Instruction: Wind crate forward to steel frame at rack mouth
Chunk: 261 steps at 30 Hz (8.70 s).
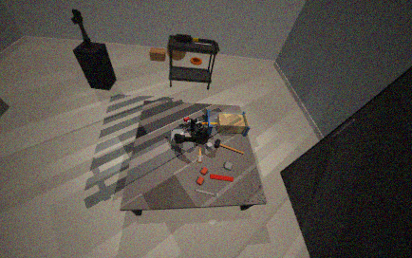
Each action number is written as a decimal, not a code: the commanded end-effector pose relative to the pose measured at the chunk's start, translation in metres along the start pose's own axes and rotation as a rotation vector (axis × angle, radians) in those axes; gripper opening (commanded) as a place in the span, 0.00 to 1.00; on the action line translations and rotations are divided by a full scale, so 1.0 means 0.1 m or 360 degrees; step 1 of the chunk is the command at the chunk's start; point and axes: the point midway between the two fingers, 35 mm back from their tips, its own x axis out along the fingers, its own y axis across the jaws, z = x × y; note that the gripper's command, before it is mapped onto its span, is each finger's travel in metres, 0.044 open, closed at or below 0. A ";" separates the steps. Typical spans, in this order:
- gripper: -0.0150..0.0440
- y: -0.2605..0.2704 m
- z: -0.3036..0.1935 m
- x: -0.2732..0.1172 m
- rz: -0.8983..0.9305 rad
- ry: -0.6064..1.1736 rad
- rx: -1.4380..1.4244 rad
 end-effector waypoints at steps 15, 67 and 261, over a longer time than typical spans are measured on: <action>0.66 -0.07 0.03 0.00 0.0000 0.0000 0.0000; 0.66 -0.06 0.02 -1.11 0.0007 0.0007 0.0006; 0.25 0.07 0.09 0.15 -0.2455 0.0611 -0.0492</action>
